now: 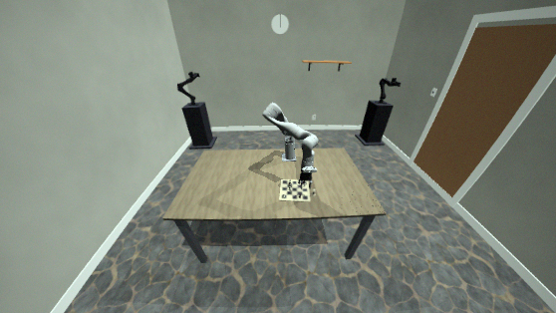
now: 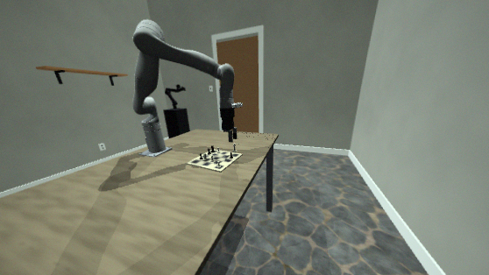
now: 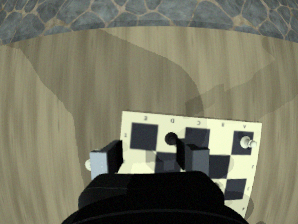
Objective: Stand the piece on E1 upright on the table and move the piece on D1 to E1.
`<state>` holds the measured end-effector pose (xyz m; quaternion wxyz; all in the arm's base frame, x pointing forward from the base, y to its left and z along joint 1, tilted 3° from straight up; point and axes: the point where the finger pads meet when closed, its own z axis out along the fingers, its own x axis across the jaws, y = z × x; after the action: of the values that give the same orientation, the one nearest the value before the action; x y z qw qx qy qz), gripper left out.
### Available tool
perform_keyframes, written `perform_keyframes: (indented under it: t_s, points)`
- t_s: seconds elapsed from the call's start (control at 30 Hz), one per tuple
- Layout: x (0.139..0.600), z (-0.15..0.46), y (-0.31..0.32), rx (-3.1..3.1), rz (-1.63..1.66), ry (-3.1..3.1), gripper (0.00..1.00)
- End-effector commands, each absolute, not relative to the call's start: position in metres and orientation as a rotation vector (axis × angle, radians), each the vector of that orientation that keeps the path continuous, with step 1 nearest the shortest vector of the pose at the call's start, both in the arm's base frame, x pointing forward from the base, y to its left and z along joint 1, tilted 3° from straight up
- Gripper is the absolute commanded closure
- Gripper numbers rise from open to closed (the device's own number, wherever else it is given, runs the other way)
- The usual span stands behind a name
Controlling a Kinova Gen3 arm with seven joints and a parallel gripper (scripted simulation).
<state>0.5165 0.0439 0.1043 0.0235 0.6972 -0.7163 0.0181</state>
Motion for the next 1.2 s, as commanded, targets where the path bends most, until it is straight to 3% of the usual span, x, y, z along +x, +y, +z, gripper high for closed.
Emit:
perform_keyframes:
  t_s: [0.0, 1.17]
  points:
    - [0.514, 0.103, 0.032, 2.253, 0.043, -2.106, 0.00]
    - [0.513, 0.106, 0.011, 2.677, 0.052, -1.537, 0.00]
